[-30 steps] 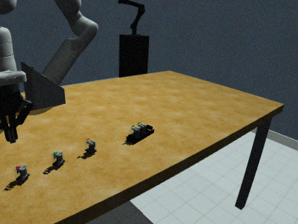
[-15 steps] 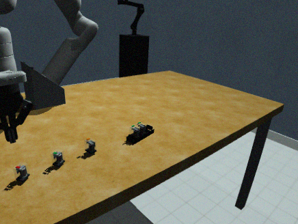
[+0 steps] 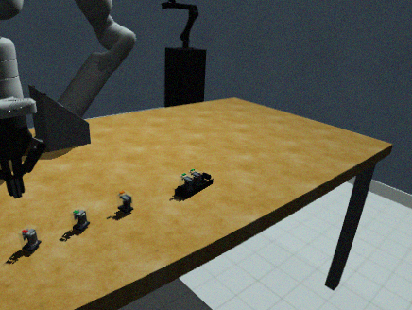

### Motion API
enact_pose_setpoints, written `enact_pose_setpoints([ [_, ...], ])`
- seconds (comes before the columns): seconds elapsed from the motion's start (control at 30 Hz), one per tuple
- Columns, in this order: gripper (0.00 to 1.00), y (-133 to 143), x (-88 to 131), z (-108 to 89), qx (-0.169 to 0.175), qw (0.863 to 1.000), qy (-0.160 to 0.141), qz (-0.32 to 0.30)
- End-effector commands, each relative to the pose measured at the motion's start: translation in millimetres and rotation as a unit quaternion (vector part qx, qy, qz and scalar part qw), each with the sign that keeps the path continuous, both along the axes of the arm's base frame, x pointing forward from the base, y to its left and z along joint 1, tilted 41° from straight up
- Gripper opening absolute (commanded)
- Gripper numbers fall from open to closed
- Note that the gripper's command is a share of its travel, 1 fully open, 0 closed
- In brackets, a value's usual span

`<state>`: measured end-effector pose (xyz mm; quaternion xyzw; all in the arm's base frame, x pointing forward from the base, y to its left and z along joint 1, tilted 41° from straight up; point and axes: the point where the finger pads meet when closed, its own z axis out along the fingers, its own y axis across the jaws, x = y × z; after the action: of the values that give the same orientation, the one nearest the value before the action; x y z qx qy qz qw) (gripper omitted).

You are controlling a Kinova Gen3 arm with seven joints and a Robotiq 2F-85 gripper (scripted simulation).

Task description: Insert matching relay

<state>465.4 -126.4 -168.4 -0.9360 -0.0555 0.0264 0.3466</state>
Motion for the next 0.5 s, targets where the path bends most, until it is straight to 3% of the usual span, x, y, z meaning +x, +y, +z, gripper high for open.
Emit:
enact_pose_setpoints([
  [0.0,0.00,-1,1,0.7,-0.001,1.000,-0.001,-0.001],
  [0.13,0.00,7,0,8.3,-0.001,1.000,-0.001,-0.001],
  [0.27,0.00,38,-5,35.5,0.000,1.000,-0.002,0.000],
  [0.33,0.00,38,-5,35.5,0.000,1.000,-0.002,0.000],
  [0.47,0.00,64,-16,58.4,0.000,1.000,0.000,0.000],
])
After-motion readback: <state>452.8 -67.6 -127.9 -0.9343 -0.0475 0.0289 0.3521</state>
